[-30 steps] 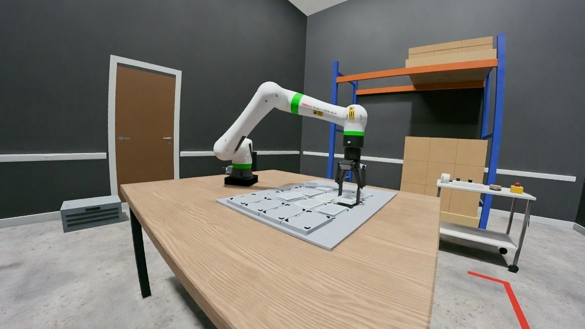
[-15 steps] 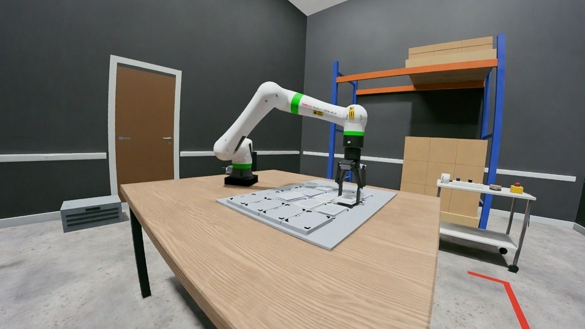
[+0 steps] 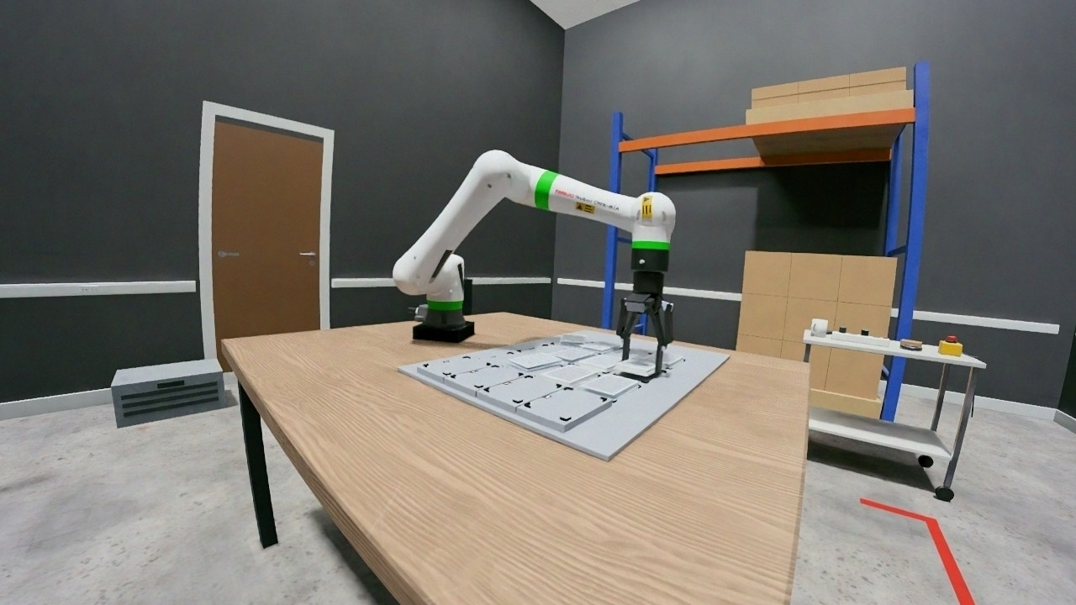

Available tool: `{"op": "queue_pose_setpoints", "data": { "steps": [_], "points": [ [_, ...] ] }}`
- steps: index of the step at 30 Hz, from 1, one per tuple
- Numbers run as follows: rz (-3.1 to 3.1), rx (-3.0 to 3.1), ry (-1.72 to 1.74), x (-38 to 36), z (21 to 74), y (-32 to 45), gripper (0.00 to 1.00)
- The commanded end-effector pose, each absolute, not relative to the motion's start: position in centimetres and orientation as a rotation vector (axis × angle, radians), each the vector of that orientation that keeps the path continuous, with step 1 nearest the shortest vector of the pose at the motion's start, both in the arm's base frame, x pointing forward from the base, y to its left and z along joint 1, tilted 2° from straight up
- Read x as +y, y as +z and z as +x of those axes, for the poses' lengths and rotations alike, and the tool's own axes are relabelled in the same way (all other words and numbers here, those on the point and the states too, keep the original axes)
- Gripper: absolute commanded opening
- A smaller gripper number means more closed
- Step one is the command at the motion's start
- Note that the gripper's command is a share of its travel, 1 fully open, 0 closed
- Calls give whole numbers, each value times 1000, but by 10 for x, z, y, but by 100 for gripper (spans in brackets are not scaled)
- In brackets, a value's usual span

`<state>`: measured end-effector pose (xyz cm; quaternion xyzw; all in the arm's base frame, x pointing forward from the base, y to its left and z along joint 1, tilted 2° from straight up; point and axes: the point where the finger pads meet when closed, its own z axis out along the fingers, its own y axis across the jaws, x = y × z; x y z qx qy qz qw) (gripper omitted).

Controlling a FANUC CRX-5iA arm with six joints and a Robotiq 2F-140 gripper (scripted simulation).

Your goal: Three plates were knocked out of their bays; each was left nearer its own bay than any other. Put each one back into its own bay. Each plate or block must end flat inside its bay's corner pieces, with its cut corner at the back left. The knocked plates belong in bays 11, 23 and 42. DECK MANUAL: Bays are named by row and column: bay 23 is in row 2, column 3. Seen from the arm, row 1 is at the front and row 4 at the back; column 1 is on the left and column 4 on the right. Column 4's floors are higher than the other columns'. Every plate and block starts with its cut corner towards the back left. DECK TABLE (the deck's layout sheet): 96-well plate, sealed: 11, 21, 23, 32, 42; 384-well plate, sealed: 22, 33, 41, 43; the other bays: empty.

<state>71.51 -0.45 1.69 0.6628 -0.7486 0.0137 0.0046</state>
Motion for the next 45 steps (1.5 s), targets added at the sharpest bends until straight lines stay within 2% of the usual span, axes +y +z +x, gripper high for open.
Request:
{"op": "queue_pose_setpoints", "data": {
  "steps": [1,45],
  "points": [
    [2077,-2346,46,-5,716,18,10],
    [2077,-2346,46,-5,716,8,10]
  ]
}}
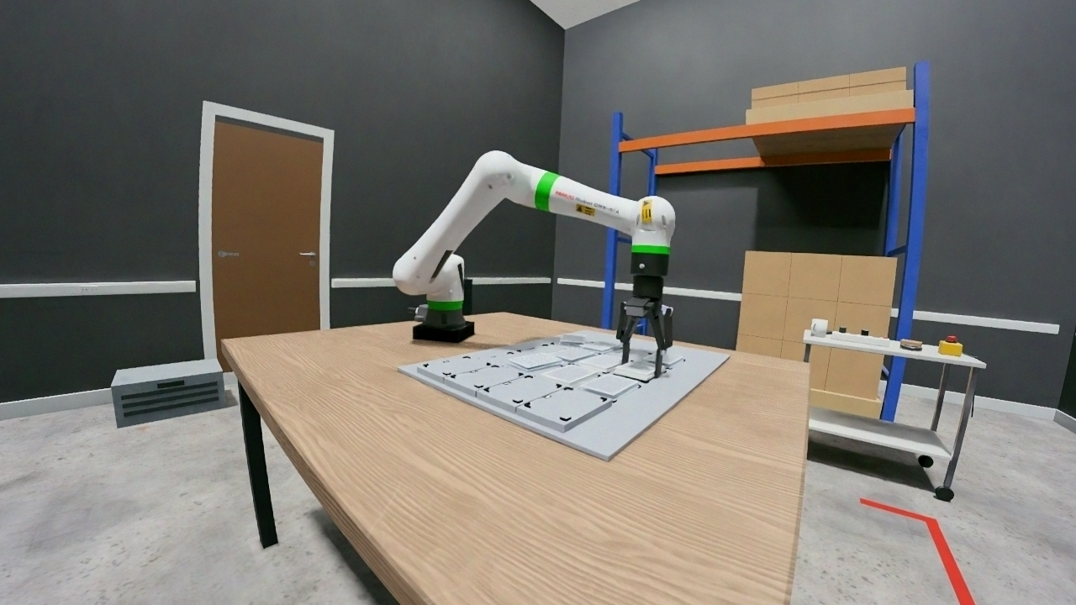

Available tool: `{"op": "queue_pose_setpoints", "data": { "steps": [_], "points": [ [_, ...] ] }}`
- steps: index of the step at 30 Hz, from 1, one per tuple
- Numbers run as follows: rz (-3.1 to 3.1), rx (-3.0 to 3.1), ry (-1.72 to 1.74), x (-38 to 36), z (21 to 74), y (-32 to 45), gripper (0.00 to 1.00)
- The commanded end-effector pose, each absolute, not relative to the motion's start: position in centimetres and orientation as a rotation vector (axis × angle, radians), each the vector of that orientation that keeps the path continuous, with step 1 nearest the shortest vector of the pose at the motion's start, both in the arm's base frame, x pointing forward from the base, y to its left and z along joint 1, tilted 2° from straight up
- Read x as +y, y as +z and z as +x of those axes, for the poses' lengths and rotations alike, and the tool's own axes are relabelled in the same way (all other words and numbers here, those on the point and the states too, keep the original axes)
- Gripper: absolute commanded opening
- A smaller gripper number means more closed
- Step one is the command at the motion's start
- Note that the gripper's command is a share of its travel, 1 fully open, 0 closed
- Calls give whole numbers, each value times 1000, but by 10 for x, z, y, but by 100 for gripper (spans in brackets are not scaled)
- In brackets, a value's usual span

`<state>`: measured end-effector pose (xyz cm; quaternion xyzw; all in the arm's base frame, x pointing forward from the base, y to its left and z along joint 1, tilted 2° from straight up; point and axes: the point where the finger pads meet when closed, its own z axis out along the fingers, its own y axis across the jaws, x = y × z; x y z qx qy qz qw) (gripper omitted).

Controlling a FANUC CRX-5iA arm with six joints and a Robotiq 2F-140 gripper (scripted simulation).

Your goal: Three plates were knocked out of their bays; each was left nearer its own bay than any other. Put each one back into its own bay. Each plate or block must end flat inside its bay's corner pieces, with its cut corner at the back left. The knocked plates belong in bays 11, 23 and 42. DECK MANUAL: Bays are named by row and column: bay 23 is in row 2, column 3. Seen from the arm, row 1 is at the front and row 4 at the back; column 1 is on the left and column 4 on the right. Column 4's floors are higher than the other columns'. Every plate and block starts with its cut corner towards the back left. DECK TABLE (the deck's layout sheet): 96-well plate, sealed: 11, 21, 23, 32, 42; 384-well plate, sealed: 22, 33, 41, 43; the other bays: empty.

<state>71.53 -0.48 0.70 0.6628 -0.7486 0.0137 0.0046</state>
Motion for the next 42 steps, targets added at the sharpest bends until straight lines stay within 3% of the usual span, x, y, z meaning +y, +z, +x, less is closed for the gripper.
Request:
{"op": "queue_pose_setpoints", "data": {
  "steps": [1,42],
  "points": [
    [2077,-2346,46,-5,716,8,10],
    [2077,-2346,46,-5,716,7,10]
  ]
}}
